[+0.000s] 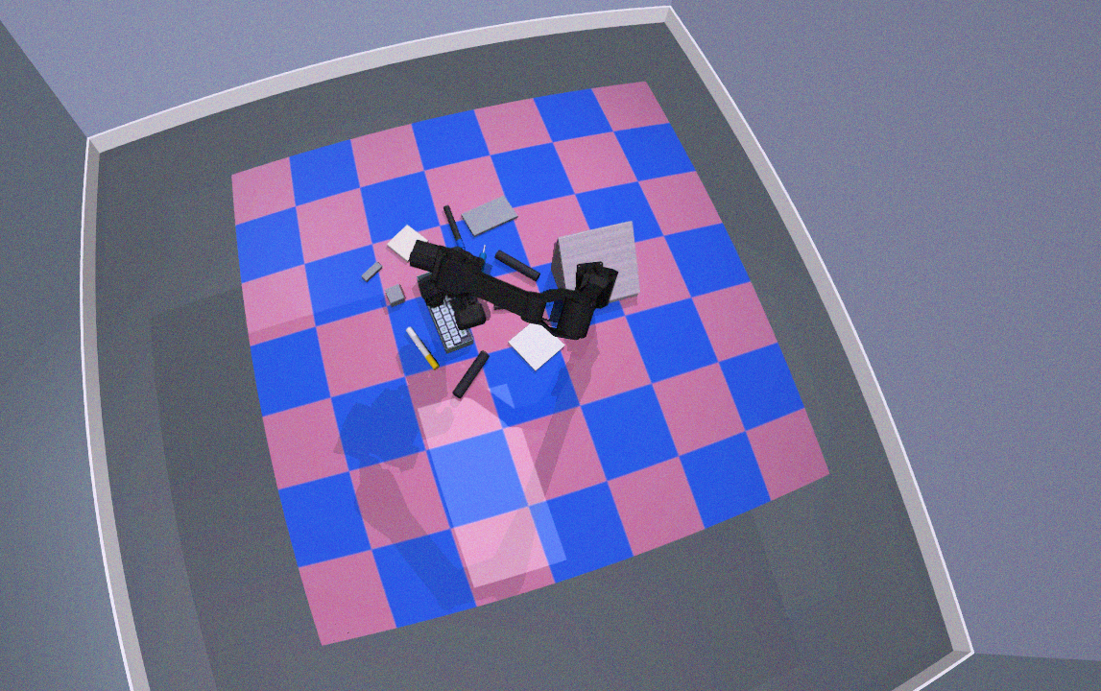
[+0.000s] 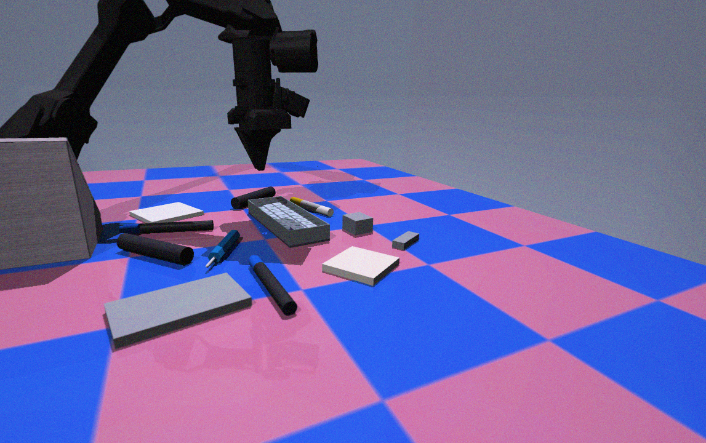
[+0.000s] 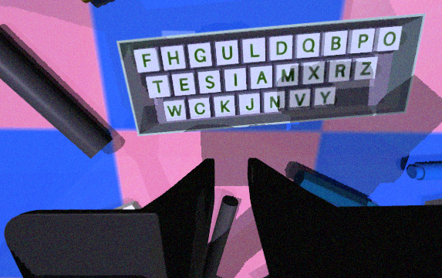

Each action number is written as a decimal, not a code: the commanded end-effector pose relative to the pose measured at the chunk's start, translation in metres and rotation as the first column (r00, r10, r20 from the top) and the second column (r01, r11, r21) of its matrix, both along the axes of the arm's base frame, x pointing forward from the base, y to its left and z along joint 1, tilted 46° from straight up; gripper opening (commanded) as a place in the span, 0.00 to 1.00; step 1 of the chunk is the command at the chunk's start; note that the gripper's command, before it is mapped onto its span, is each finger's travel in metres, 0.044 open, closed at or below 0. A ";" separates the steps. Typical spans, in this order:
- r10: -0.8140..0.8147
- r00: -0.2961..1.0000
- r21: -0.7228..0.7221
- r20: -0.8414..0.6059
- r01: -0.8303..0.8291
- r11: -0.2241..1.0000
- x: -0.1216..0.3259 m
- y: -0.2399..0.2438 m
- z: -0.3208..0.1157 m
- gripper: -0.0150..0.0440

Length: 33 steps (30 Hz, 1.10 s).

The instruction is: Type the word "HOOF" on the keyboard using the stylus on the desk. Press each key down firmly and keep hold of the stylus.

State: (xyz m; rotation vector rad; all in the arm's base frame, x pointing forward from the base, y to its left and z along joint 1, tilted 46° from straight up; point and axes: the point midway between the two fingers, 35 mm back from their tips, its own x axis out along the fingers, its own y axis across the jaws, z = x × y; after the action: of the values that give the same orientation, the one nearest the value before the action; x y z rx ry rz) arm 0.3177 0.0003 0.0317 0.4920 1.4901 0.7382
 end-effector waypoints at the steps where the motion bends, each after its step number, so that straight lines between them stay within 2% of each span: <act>1: -0.186 0.962 -0.109 -0.198 0.167 0.980 -0.011 -0.008 -0.019 0.51; 4: -0.407 0.844 -0.259 -0.350 0.330 0.908 -0.020 -0.018 -0.037 0.51; 7: -0.620 0.656 -0.427 -0.431 0.457 0.780 -0.029 -0.028 -0.054 0.51; 12: -0.886 0.240 -0.692 -0.398 0.556 0.461 -0.046 -0.044 -0.080 0.51; 19: -0.962 -0.067 -0.824 -0.266 0.533 0.191 -0.059 -0.057 -0.097 0.51; 25: -0.937 -0.324 -0.886 -0.127 0.463 -0.040 -0.068 -0.065 -0.107 0.51; 33: -0.928 -0.355 -0.890 -0.109 0.451 -0.068 -0.069 -0.066 -0.108 0.51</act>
State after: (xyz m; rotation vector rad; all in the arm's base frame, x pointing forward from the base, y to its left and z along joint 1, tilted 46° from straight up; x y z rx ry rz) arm 0.2760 -0.0535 -0.0526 1.2579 1.6991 -0.9116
